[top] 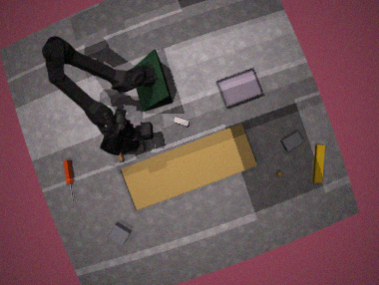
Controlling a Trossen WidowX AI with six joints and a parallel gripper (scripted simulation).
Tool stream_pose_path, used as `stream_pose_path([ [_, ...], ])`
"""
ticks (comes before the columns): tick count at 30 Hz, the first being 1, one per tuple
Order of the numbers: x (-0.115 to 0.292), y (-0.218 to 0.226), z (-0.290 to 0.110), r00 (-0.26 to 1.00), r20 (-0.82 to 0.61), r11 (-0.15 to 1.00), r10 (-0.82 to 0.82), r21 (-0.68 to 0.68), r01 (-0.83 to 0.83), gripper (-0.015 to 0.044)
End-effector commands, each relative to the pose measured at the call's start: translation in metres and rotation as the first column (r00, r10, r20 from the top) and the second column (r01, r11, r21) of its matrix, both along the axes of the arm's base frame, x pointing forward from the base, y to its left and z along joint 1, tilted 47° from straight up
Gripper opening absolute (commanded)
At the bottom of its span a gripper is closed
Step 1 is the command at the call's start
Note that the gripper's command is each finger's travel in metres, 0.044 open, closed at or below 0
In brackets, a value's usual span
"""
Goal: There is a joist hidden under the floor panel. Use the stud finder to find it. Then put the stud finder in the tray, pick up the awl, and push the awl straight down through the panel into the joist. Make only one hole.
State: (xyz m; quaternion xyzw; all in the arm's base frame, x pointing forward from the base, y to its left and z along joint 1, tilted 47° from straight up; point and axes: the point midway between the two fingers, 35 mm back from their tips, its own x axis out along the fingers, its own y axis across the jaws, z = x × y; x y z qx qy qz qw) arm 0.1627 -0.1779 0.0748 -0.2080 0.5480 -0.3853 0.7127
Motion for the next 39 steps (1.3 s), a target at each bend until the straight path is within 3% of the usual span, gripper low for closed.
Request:
stream_pose_path([
  [1, 0.003, 0.004, 0.003, 1.0, 0.003, 1.0, -0.001, 0.005, 0.001, 0.0056],
  [4, 0.007, 0.011, 0.008, 1.0, 0.003, 1.0, -0.003, 0.016, 0.003, 0.0],
  [29, 0.017, 0.073, 0.069, 1.0, 0.0, 1.0, 0.001, 0.002, -0.001, 0.0],
  [39, 0.053, 0.069, 0.082, 0.999, -0.035, 0.999, 0.031, 0.014, -0.03, 0.0],
])
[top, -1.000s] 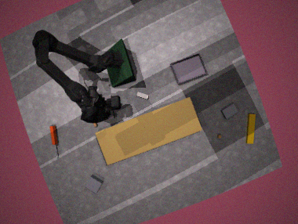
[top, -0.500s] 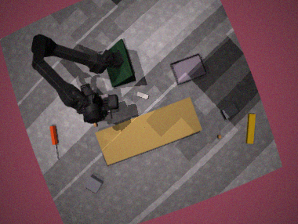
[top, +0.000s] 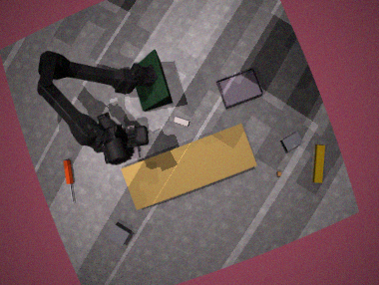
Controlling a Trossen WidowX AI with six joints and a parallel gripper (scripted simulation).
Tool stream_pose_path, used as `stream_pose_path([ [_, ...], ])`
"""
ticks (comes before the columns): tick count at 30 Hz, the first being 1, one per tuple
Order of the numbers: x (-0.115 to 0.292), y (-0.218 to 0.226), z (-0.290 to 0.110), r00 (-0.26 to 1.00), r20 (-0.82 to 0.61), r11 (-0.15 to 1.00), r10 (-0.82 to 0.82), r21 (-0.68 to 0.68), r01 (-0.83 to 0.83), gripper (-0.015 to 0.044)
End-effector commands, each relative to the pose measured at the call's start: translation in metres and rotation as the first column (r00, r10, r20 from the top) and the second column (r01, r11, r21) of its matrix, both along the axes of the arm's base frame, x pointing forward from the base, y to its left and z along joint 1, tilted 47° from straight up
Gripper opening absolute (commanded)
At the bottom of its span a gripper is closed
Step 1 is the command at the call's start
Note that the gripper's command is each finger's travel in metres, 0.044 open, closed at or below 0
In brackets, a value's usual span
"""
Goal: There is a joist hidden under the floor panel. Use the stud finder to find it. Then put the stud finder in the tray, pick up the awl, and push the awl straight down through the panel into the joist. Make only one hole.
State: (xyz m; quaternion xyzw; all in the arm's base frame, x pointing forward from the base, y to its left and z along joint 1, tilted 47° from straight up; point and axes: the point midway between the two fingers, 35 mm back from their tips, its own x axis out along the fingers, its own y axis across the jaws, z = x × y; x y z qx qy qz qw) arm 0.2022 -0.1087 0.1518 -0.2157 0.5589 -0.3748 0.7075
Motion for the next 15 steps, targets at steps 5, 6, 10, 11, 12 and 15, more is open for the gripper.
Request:
stream_pose_path([
  [5, 0.037, -0.004, 0.012, 0.999, -0.024, 0.999, 0.035, 0.014, -0.035, 0.0],
  [6, 0.041, -0.005, 0.013, 0.999, -0.028, 0.999, 0.039, 0.015, -0.039, 0.0],
  [10, 0.06, -0.009, 0.016, 0.997, -0.044, 0.998, 0.055, 0.02, -0.054, 0.0],
  [11, 0.064, -0.01, 0.017, 0.997, -0.048, 0.998, 0.059, 0.021, -0.058, 0.0],
  [12, 0.069, -0.011, 0.018, 0.997, -0.052, 0.998, 0.064, 0.022, -0.063, 0.0],
  [15, 0.083, -0.015, 0.02, 0.995, -0.063, 0.997, 0.076, 0.025, -0.075, 0.0],
])
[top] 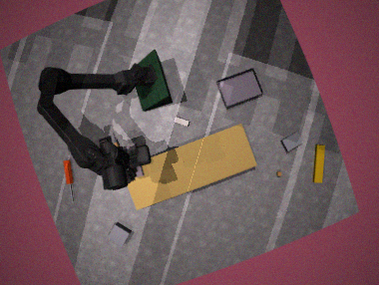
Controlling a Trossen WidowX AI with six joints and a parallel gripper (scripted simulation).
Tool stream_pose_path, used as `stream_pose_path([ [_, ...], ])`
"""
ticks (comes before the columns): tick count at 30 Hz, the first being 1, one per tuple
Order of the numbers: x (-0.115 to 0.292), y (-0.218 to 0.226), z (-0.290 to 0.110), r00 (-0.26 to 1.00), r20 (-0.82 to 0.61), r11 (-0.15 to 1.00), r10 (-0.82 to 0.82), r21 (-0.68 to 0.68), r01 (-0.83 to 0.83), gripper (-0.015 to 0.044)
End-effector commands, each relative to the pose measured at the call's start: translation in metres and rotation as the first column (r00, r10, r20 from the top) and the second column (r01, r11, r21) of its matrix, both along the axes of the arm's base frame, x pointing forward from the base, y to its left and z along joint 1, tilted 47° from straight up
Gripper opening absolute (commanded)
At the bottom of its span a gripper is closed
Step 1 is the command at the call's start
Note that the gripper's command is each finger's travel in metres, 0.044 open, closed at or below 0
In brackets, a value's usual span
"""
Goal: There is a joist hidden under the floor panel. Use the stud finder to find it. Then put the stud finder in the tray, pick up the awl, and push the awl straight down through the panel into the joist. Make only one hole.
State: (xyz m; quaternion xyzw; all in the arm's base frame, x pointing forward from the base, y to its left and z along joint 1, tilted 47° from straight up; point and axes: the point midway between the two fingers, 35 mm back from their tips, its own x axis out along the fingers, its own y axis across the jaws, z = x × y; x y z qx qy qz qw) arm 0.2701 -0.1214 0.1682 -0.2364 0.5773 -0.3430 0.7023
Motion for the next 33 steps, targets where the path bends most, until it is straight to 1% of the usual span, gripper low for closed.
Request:
stream_pose_path([
  [1, 0.02, -0.003, 0.004, 1.0, -0.007, 1.0, 0.024, 0.007, -0.024, 0.0],
  [16, 0.086, -0.027, 0.004, 0.994, -0.059, 0.996, 0.087, 0.015, -0.086, 0.0],
  [33, 0.085, -0.043, -0.01, 0.994, -0.059, 0.996, 0.087, 0.017, -0.086, 0.0],
])
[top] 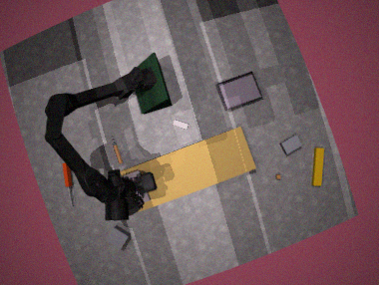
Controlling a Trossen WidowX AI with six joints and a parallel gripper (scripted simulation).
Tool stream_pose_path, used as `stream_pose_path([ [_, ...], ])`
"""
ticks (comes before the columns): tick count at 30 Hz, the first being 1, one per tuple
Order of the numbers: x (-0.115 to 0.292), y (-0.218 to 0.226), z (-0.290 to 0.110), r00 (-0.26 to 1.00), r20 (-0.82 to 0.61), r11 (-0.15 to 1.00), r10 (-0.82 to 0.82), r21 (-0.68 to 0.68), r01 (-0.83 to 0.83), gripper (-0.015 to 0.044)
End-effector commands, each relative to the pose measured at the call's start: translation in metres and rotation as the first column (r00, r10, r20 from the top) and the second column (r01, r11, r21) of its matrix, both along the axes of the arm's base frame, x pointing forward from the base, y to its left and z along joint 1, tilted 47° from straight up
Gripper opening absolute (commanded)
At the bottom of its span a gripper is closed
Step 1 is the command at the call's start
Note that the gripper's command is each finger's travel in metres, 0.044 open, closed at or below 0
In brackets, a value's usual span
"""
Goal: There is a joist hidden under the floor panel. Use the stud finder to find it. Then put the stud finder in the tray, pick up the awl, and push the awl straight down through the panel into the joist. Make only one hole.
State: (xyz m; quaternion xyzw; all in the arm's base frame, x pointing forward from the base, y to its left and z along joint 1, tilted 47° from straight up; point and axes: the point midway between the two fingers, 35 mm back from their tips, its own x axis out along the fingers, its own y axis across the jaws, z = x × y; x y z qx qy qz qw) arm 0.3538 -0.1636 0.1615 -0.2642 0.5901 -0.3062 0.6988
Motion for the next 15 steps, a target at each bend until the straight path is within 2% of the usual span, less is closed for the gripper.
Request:
stream_pose_path([
  [1, 0.001, -0.002, -0.005, 1.0, -0.002, 1.0, 0.011, 0.004, -0.011, 0.0],
  [15, -0.003, -0.02, -0.021, 1.0, -0.002, 1.0, 0.011, 0.002, -0.011, 0.0],
])
